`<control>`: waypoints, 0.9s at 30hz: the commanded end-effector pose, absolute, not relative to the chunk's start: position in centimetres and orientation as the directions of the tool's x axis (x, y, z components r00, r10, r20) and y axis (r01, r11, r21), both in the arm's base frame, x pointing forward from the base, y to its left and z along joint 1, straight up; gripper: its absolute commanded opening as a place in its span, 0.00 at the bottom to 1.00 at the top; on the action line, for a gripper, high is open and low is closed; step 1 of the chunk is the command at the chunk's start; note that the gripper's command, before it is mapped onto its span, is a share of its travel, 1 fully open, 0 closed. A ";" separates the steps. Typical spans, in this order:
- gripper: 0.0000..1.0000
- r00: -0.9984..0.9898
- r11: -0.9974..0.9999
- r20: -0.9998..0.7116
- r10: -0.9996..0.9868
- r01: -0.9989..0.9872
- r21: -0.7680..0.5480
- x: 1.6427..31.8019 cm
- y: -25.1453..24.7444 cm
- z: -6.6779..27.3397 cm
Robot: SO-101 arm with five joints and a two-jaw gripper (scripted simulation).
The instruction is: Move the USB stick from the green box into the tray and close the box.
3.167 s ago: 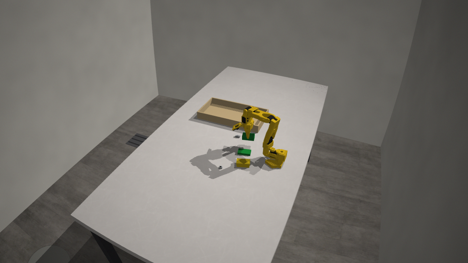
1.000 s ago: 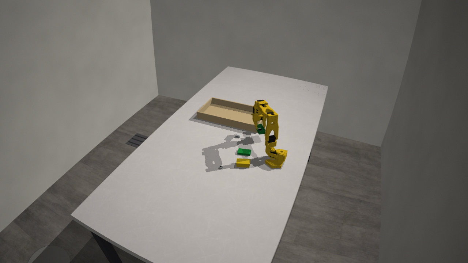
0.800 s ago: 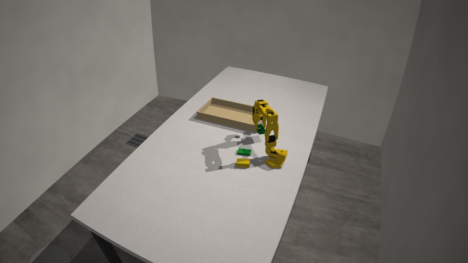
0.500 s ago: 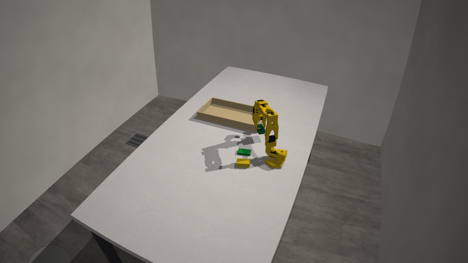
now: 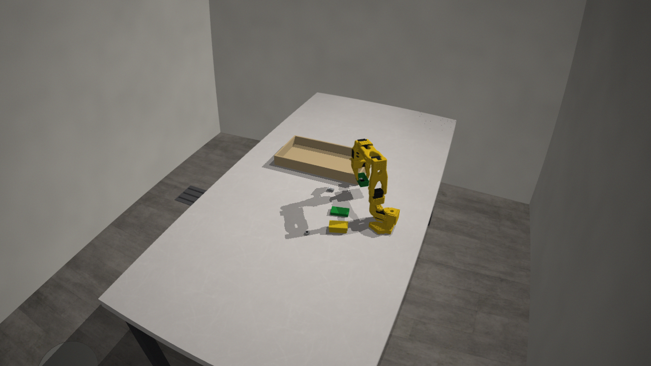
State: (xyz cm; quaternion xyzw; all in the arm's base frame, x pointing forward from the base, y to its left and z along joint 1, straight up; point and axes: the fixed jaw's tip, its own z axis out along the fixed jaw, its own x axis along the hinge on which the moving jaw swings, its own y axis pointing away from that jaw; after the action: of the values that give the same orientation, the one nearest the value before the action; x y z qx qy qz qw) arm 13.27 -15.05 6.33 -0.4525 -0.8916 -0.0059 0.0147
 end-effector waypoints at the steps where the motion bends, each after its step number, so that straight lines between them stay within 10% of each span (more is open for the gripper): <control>1: 0.20 -0.574 0.574 0.000 0.819 0.819 0.000 13.4 -15.5 7.0; 27: 0.20 -0.574 0.574 0.000 0.819 0.819 0.000 13.3 -15.6 7.2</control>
State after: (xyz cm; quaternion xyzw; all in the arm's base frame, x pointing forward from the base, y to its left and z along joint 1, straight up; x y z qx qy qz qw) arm 13.15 -15.23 6.60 -0.4571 -0.8893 -0.0060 0.0147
